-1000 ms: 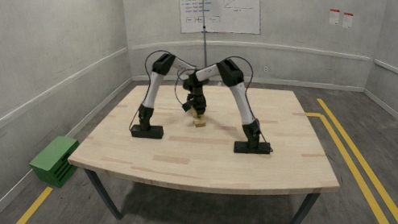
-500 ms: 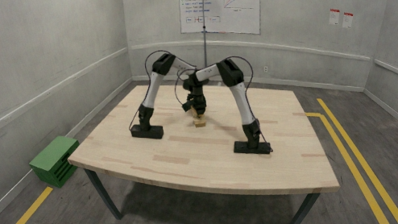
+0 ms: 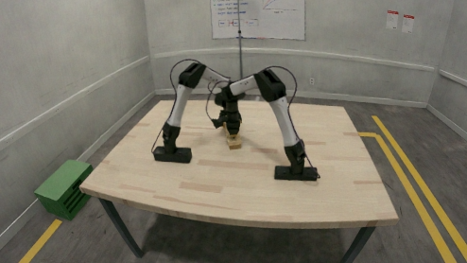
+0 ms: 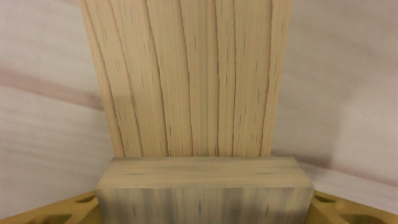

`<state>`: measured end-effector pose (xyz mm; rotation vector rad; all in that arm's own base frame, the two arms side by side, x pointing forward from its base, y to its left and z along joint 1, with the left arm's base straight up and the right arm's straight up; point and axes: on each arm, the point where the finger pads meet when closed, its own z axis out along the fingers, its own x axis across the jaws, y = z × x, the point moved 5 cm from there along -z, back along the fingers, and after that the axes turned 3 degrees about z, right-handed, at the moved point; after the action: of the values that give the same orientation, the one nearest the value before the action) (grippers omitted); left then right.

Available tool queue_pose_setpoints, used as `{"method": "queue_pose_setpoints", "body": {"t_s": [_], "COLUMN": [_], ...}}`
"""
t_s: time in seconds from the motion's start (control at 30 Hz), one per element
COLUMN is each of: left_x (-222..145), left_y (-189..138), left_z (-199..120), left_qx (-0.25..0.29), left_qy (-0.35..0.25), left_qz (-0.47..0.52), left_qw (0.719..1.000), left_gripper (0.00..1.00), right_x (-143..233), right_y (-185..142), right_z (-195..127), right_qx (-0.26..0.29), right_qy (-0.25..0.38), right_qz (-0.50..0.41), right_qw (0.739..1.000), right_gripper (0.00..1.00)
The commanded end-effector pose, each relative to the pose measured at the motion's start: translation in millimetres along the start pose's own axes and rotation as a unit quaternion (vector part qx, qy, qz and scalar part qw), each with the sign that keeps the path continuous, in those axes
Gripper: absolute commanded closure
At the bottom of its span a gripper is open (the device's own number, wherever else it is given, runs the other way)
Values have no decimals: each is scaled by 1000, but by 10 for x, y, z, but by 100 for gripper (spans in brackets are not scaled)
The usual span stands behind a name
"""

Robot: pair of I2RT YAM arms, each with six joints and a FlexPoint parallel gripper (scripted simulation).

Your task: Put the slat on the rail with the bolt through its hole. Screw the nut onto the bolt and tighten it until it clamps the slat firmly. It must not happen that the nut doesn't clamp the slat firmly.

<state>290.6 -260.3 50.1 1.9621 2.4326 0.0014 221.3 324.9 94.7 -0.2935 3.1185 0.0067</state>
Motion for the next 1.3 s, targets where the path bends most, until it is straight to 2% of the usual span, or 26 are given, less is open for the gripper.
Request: {"method": "queue_pose_setpoints", "body": {"t_s": [0.0, 0.2, 0.4, 0.47, 0.53, 0.73, 0.97, 1.03, 1.27], "left_x": [-31, -31, -31, -31, -31, -31, -31, -31, -31], "left_y": [9, 9, 9, 9, 9, 9, 9, 9, 9], "left_z": [-53, -53, -53, -53, -53, -53, -53, -53, -53], "left_qx": [-5, -5, -5, -5, -5, -5, -5, -5, -5], "left_qy": [-8, -8, -8, -8, -8, -8, -8, -8, -8], "left_qz": [1, 1, 1, 1, 1, 1, 1, 1, 1], "left_qw": [1000, 1000, 1000, 1000, 1000, 1000, 1000, 1000, 1000], "left_gripper": [33, 33, 33, 33, 33, 33, 33, 33, 33], "right_x": [-41, -42, -43, -43, -43, -44, -45, -45, -46], "right_y": [17, 18, 18, 18, 18, 19, 19, 19, 19], "right_z": [-44, -43, -43, -43, -42, -42, -41, -41, -41], "right_qx": [-8, -8, -8, -8, -8, -8, -7, -7, -6], "right_qy": [-8, -6, -4, -4, -4, -2, -1, -1, 1], "right_qz": [93, 212, 327, 327, 364, 473, 591, 591, 697], "right_qw": [996, 977, 945, 945, 931, 881, 807, 807, 717], "right_gripper": [86, 86, 86, 86, 86, 86, 86, 86, 86]}}
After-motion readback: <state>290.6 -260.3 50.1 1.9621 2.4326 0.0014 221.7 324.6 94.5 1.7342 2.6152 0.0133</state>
